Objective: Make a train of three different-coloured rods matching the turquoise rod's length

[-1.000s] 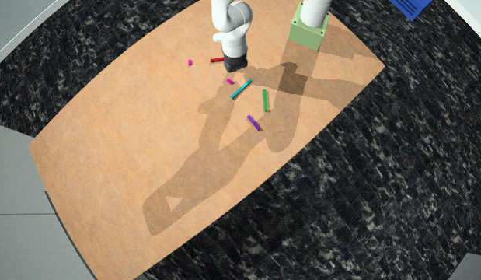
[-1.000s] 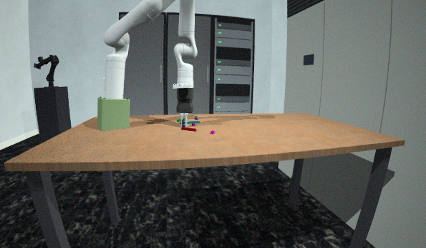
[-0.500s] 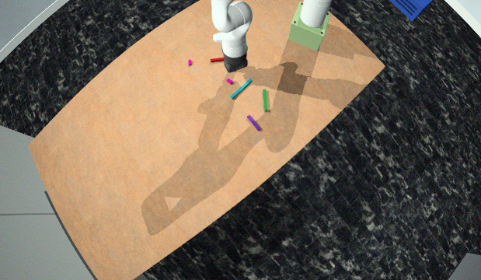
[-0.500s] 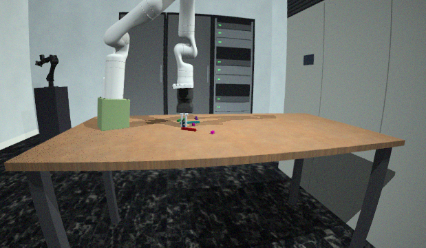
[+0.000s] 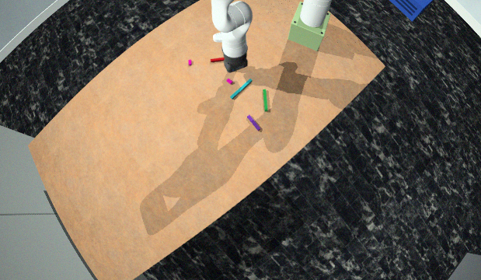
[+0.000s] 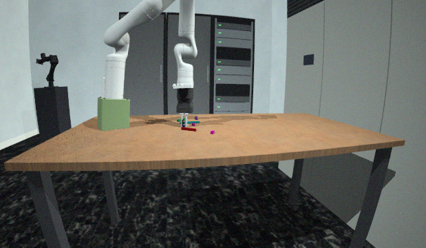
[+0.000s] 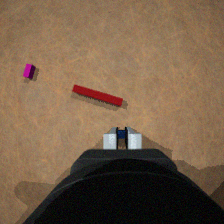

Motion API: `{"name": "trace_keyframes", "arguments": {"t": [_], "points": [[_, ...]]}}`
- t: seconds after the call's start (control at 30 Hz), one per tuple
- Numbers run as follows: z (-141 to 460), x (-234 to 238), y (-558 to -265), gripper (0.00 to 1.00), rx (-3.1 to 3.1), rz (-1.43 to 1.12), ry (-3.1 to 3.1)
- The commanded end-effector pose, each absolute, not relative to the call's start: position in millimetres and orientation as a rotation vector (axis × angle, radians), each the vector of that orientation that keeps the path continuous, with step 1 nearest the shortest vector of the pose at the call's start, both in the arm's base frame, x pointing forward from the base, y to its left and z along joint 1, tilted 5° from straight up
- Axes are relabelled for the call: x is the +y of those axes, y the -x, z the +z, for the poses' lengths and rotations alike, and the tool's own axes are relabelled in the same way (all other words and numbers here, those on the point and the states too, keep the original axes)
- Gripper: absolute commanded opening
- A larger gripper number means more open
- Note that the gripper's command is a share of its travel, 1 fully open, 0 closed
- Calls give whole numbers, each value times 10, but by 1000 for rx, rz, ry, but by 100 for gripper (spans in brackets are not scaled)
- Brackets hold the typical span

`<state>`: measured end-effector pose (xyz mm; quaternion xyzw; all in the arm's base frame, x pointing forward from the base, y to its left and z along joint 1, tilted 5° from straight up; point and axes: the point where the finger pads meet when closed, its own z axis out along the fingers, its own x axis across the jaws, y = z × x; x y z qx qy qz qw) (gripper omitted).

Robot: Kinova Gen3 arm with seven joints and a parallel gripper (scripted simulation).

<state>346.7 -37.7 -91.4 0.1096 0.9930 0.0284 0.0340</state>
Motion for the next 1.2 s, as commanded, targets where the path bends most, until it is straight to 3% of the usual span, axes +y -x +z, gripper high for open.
{"name": "trace_keyframes", "arguments": {"t": [0.0,0.03,0.17,0.2,0.37,0.4,1.17], "points": [[-919,-395,-3488,30,3049,79,-342],[-919,-395,-3488,36,3049,79,-342],[-919,-395,-3488,36,3049,79,-342],[-919,-395,-3488,42,3049,79,-342],[-919,-395,-3488,48,3049,79,-342],[-919,-395,-3488,54,3049,79,-342],[-747,-400,-3454,54,3052,80,-338]]}}
